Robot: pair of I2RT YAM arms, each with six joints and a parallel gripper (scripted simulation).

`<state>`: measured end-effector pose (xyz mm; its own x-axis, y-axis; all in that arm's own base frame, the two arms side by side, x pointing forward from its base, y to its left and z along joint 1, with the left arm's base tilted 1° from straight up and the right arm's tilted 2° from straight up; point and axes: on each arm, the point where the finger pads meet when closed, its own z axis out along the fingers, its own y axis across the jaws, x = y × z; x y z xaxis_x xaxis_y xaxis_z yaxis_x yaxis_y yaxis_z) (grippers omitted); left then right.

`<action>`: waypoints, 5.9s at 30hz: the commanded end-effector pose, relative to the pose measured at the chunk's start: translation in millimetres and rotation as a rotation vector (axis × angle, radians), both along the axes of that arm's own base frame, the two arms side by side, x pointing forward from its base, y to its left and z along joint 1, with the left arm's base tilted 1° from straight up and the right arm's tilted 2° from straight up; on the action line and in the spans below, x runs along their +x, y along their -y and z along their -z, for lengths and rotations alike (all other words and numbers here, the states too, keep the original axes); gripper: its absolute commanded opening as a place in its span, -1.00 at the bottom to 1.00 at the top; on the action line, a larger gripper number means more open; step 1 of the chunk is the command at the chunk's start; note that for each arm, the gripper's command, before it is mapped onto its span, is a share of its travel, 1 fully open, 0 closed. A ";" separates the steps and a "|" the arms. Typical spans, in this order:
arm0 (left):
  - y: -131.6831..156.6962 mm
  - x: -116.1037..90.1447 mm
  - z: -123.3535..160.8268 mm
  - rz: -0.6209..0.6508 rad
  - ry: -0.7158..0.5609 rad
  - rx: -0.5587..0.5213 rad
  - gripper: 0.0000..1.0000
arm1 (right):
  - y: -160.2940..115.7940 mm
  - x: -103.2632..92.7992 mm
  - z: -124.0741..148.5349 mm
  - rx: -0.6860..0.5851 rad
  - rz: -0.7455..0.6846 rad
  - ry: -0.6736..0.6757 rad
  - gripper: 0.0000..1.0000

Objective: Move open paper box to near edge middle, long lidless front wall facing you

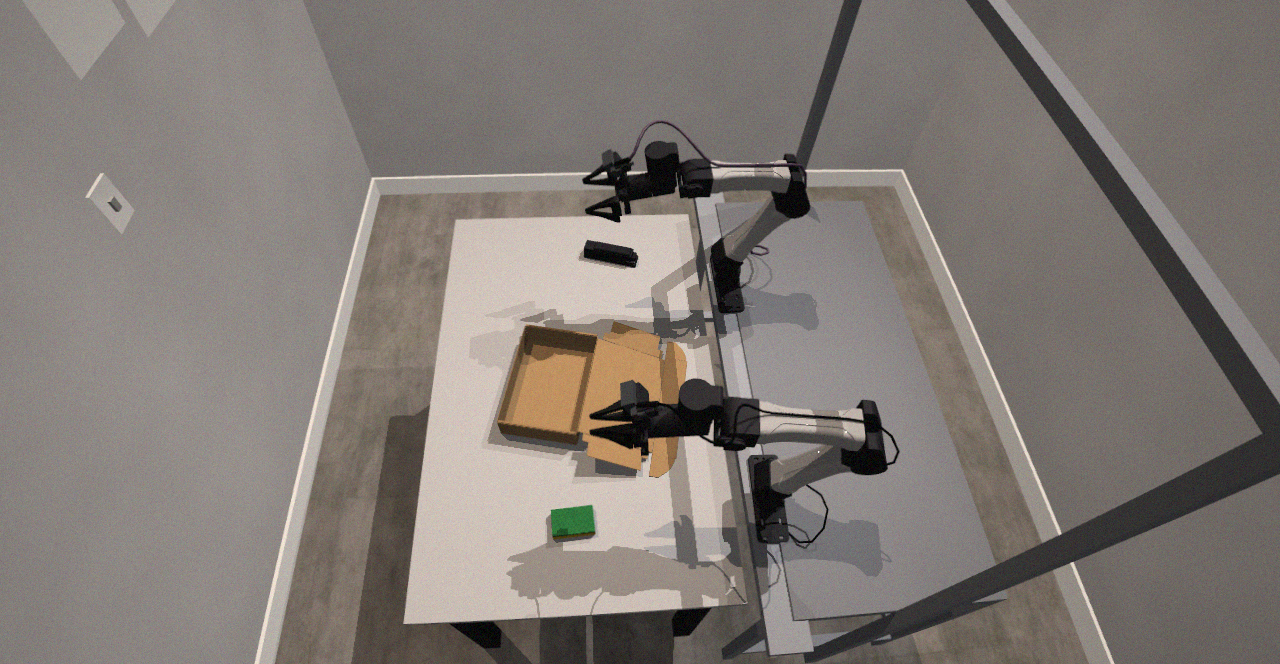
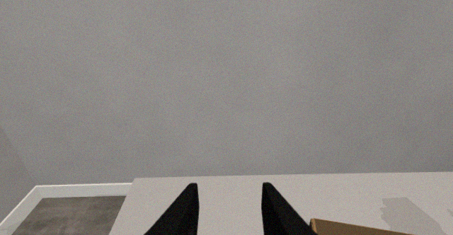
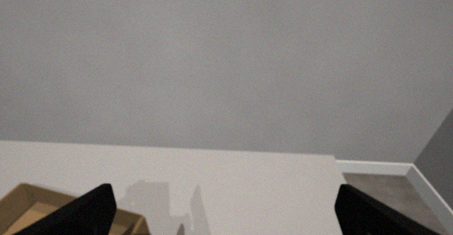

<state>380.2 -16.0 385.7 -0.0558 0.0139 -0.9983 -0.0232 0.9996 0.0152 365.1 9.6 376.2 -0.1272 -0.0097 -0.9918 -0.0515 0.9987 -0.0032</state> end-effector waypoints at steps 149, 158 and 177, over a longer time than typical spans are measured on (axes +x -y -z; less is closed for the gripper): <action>401.7 79.7 325.5 0.347 -0.853 0.125 -1.00 | -90.2 -156.5 69.5 -0.102 -0.368 -0.458 1.00; 400.9 69.9 325.8 0.408 -0.848 0.158 -1.00 | -90.3 -156.6 69.8 -0.102 -0.368 -0.460 1.00; 395.2 50.7 327.2 0.538 -0.838 0.227 -1.00 | -90.3 -156.8 70.0 -0.103 -0.369 -0.461 1.00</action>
<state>434.0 -399.5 25.5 -0.7203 0.4140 -0.5566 0.4821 0.8757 0.0275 212.1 100.4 290.6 -0.5381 -0.2419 -0.8074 -0.4138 0.9104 0.0031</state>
